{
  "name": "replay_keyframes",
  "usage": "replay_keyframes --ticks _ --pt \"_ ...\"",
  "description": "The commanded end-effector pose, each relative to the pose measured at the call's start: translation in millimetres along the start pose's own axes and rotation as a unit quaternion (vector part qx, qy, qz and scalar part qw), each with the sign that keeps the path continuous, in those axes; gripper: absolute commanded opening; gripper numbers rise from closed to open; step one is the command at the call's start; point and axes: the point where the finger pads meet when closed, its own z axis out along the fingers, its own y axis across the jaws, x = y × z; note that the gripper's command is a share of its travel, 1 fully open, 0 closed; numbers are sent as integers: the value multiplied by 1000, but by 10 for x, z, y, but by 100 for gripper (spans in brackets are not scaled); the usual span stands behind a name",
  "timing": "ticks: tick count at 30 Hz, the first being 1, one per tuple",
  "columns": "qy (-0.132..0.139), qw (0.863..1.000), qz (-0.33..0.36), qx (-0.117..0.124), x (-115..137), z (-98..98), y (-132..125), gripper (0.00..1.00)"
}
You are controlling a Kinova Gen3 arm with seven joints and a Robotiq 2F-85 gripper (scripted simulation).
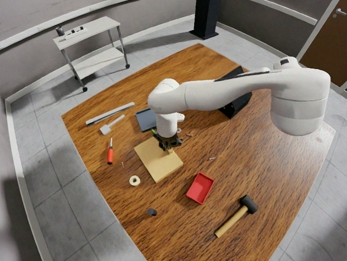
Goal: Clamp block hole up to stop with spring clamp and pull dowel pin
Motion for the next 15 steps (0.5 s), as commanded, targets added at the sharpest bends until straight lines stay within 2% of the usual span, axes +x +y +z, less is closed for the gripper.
replay_keyframes --ticks 1,15 --pt "-1 1000 7 1 -6 -17 -7 10" --pt "-1 999 33 1 -6 -17 -7 10"
